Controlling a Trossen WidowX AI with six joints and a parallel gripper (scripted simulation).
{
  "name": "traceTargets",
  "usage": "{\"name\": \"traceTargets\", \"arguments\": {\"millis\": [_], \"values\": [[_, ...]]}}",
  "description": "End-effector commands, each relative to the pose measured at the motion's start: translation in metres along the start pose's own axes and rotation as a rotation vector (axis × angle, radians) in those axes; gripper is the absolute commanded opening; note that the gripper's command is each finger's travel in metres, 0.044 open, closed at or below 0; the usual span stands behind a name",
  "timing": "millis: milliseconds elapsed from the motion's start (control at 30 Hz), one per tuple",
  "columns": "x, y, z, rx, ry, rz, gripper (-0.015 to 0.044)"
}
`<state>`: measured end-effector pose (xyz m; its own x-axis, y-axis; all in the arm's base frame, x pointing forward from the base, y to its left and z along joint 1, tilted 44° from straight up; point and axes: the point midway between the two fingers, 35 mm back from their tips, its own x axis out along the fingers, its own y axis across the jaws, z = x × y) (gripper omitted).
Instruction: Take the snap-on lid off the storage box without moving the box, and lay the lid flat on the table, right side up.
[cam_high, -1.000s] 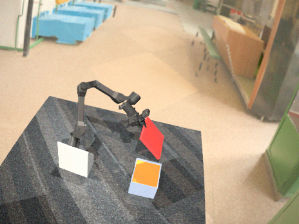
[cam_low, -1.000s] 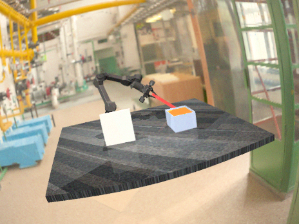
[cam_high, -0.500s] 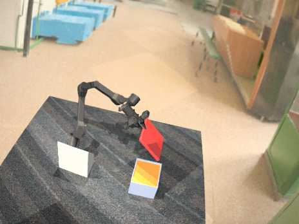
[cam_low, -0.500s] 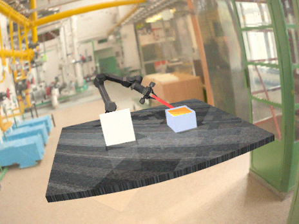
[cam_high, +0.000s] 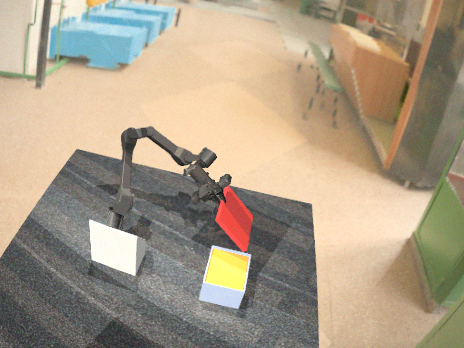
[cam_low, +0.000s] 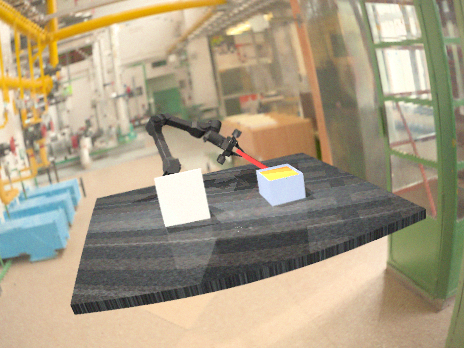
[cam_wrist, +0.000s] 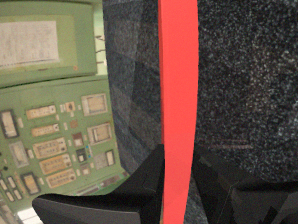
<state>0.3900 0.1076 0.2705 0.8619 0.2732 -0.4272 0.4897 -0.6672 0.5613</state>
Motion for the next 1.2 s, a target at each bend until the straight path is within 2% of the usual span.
{"name": "traceTargets", "arguments": {"millis": [0, 1167], "values": [[0.001, 0.002, 0.001, 0.007, -0.005, 0.019, 0.0000], [0.020, -0.019, 0.001, 0.008, -0.004, 0.018, 0.0000]]}}
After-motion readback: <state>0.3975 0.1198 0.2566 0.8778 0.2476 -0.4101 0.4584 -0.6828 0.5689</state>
